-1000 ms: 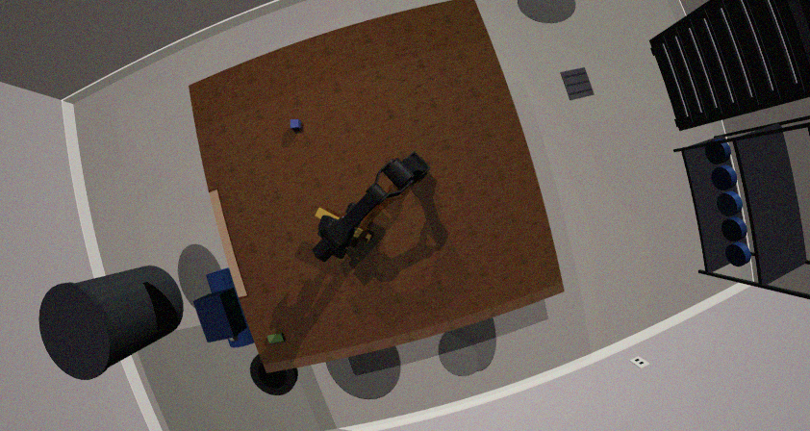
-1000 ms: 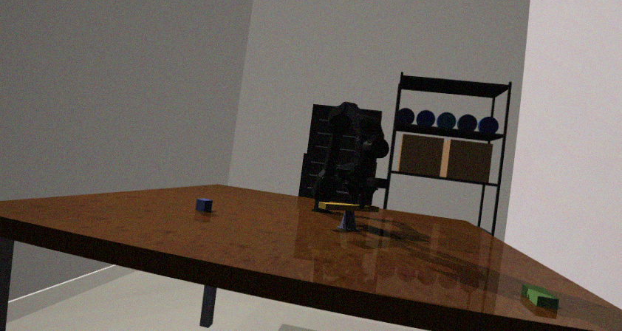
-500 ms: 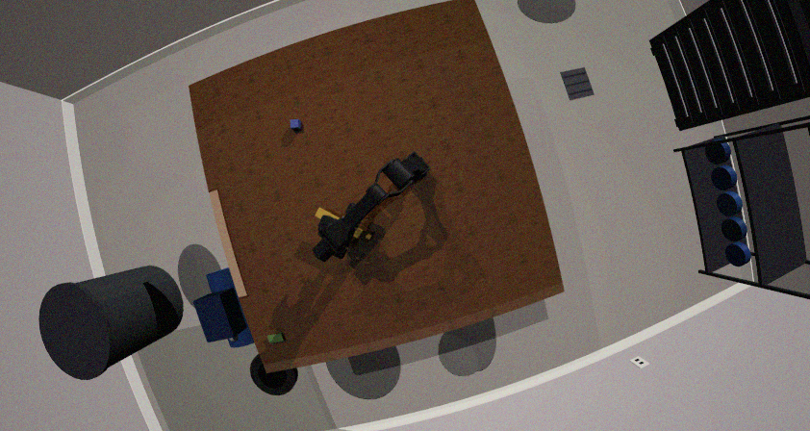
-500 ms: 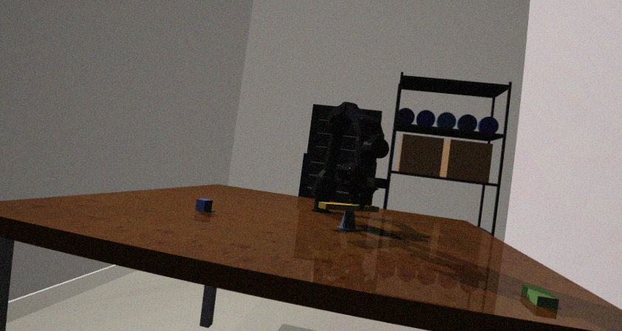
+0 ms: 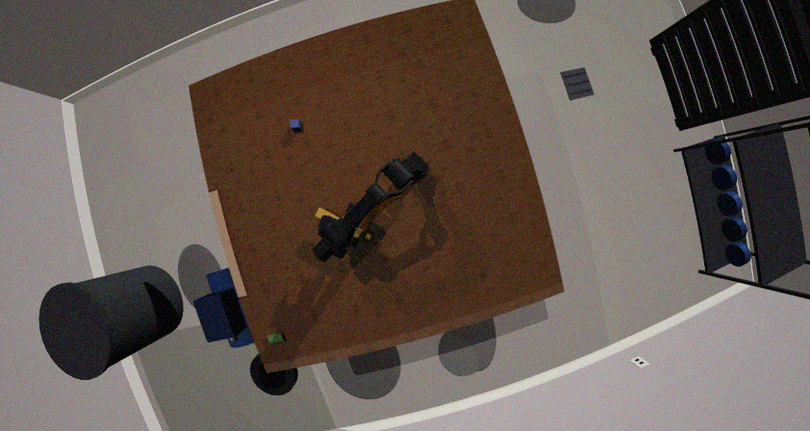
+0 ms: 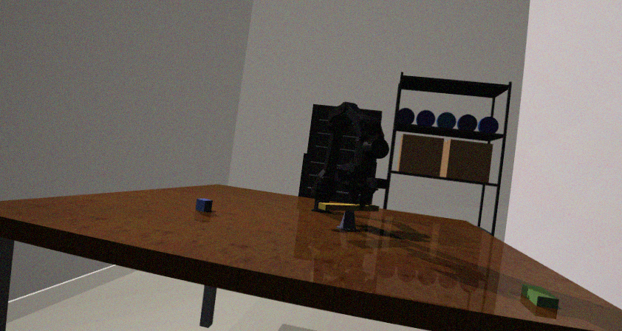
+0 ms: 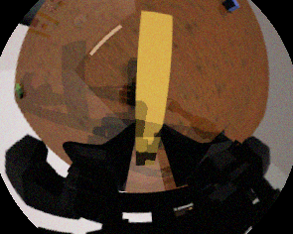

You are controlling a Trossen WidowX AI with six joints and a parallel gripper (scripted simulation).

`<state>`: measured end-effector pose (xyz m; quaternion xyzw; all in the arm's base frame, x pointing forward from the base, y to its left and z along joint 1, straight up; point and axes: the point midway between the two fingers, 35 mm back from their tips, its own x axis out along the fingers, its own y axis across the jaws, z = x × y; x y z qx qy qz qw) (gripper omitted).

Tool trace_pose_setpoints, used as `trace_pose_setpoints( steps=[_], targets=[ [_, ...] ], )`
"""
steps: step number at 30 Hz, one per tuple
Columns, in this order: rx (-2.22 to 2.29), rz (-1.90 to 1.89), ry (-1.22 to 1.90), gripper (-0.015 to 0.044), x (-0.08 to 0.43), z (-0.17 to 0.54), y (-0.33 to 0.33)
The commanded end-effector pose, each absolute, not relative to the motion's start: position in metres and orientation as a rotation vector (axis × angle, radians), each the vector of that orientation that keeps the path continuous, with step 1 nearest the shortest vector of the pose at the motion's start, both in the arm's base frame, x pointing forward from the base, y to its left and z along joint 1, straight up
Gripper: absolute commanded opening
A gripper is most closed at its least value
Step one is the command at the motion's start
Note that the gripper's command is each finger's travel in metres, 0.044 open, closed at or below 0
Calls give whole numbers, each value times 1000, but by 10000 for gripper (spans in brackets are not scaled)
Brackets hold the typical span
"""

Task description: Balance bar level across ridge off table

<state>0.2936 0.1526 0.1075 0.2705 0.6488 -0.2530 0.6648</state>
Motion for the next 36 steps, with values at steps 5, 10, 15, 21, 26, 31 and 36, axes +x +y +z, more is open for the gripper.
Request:
trace_pose_setpoints(
  steps=[5,10,15,21,26,31,36],
  targets=[
    [611,-572,1465,170,294,107,153],
    [611,-572,1465,171,294,107,153],
    [611,-572,1465,172,294,107,153],
    [611,-572,1465,173,294,107,153],
    [611,-572,1465,185,294,107,153],
    [611,-572,1465,185,294,107,153],
    [611,-572,1465,264,294,107,153]
  ],
)
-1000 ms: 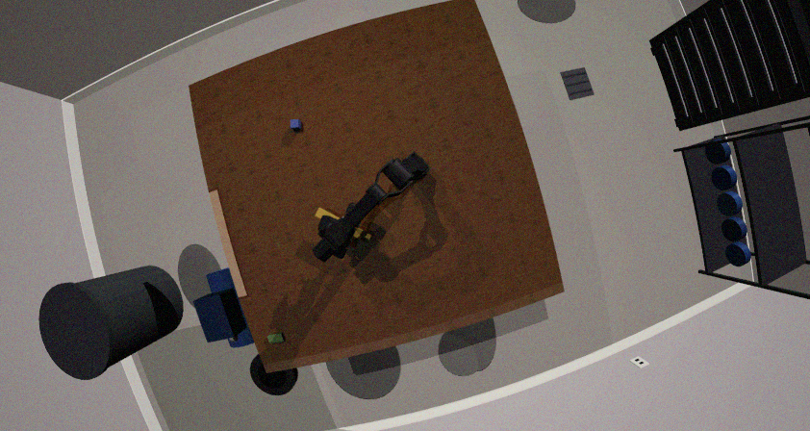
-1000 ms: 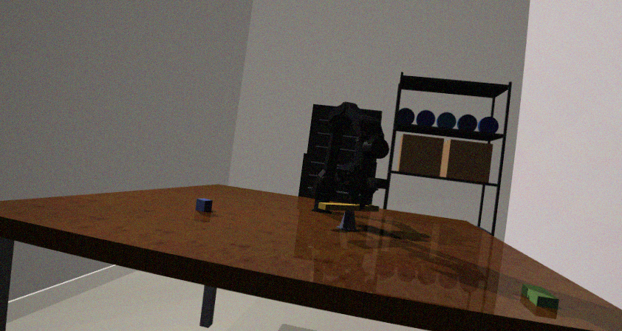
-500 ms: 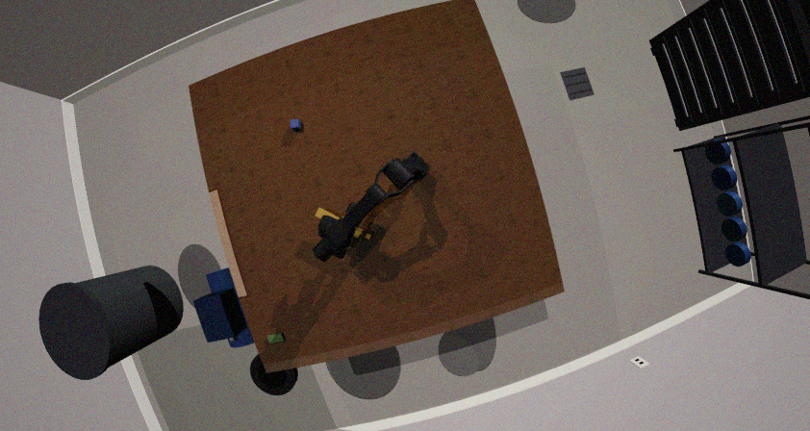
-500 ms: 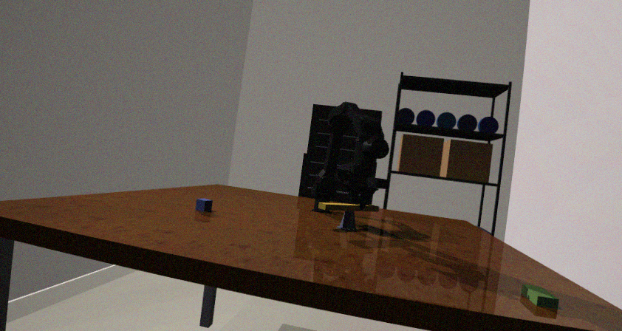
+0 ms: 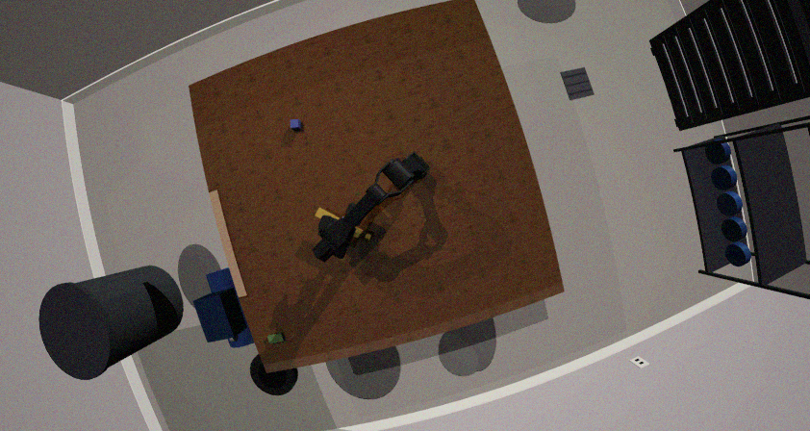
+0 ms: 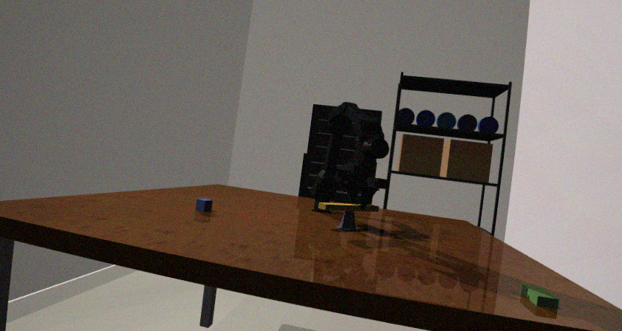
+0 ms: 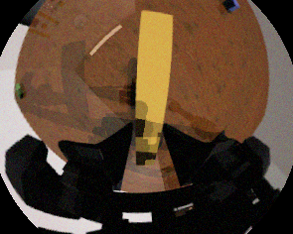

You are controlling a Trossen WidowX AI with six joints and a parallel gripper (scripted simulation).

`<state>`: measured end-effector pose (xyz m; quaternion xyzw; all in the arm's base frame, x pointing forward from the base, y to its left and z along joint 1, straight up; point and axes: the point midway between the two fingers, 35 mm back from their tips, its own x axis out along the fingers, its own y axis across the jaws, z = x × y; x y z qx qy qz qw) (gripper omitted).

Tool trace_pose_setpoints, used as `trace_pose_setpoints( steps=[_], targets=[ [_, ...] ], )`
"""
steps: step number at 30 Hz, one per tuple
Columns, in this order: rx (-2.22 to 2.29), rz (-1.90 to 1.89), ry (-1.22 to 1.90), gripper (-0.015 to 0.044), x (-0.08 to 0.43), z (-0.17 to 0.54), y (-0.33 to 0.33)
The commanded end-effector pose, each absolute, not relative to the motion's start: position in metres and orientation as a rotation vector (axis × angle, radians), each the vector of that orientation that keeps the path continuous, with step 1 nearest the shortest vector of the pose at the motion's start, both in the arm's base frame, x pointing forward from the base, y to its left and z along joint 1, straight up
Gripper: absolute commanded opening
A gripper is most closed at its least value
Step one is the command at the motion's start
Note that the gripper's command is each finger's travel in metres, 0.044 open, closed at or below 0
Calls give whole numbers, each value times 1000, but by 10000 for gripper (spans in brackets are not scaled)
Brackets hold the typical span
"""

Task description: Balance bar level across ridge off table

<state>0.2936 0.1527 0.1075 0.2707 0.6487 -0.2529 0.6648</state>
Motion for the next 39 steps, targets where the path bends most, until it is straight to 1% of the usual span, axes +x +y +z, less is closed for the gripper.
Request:
trace_pose_setpoints(
  steps=[1,6,7,11,20,39],
  targets=[
    [611,-572,1465,290,294,107,153],
    [611,-572,1465,421,294,107,153],
    [611,-572,1465,440,294,107,153],
    [611,-572,1465,440,295,115,153],
    [611,-571,1465,440,291,206,151],
    [611,-571,1465,440,291,207,151]
  ],
)
